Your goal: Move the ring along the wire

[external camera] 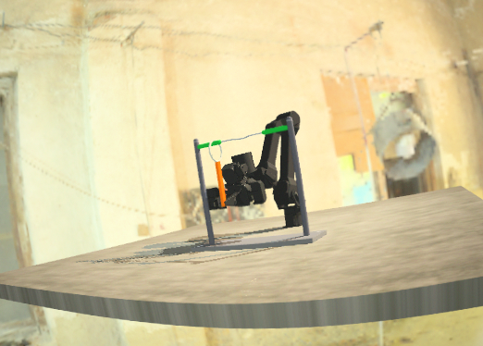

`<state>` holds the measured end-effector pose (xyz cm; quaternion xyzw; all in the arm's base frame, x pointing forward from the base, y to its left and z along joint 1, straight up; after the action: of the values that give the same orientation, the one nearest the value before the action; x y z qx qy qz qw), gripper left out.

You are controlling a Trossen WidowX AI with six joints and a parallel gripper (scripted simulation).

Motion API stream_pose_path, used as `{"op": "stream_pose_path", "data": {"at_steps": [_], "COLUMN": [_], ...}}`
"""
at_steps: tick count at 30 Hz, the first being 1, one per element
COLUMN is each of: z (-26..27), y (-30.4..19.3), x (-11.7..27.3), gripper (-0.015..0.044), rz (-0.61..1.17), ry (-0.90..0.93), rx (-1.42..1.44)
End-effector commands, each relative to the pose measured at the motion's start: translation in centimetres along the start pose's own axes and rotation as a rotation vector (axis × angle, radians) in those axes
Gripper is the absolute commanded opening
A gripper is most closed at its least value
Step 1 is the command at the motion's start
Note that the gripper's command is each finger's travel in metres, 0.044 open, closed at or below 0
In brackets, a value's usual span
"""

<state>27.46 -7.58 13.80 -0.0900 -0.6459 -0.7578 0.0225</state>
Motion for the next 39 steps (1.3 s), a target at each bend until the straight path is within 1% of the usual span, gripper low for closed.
{"op": "stream_pose_path", "data": {"at_steps": [1,3,8,10,16,17,24,33,39], "z": [0.0,0.0,0.0,0.0,0.0,0.0,0.0,0.2,0.2], "y": [0.2,0.2,0.0,0.0,0.0,0.0,0.3,2.0,2.0], "x": [-0.1,-0.1,0.0,0.0,0.0,0.0,0.0,0.3,0.4], "gripper": [0.0160,0.0160,0.0029,0.0015,-0.0142,-0.0150,-0.0150,-0.0150,-0.0150], "rz": [-0.007,-0.007,0.000,0.000,0.000,0.000,0.000,-0.002,-0.002], "ry": [-0.002,-0.002,0.000,0.000,0.000,0.000,-0.001,-0.006,-0.006], "rx": [-0.001,-0.001,0.000,0.000,0.000,0.000,0.001,0.004,0.004]}}
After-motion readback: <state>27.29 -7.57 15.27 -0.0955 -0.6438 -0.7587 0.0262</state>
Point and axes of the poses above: the point midway between the two fingers, 35 mm back from their tips, its own x axis back along the fingers, its own z axis across the jaws, y = z × x, the point moved 4 cm from there along x, back along the fingers, and after that the axes turned 9 degrees about -x, right-handed, at the moved point
